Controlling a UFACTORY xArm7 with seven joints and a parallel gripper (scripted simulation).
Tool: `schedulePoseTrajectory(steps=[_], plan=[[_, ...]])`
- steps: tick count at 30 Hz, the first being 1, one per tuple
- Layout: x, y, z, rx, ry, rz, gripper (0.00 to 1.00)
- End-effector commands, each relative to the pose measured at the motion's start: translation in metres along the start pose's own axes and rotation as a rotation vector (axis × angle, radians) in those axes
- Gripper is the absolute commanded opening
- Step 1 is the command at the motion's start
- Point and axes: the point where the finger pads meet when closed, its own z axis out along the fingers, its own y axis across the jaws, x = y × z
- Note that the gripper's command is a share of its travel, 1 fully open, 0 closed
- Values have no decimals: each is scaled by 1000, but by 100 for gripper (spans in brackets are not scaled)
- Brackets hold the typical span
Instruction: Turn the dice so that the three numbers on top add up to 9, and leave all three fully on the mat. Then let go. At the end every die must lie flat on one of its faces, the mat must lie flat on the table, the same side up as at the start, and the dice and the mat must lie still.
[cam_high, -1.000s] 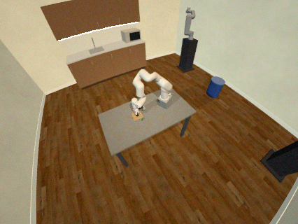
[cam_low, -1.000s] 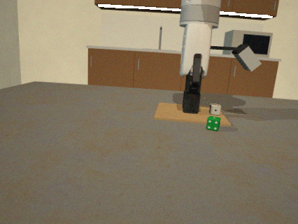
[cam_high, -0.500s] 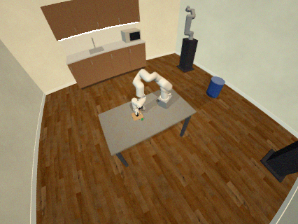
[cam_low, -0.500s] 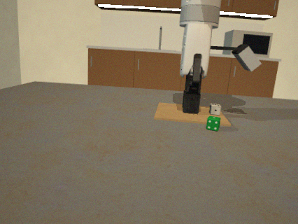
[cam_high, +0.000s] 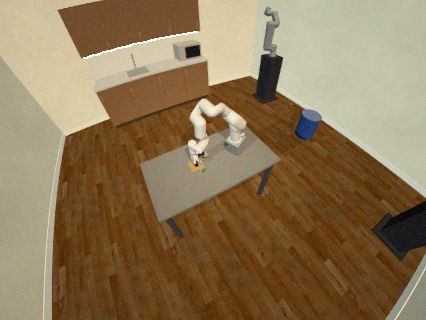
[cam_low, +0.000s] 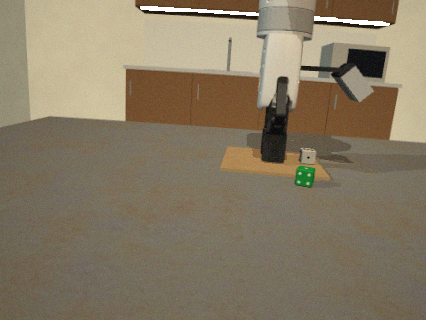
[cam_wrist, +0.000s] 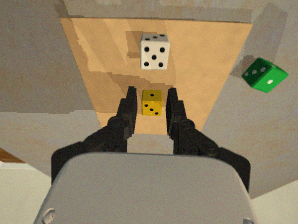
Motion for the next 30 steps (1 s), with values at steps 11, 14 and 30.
schedulePoseTrajectory(steps=[11, 14, 30], plan=[[-1, 0, -35, 0, -3, 0, 36], [-1, 0, -52, 0, -3, 0, 36], [-1, 0, -91, 0, -3, 0, 36]])
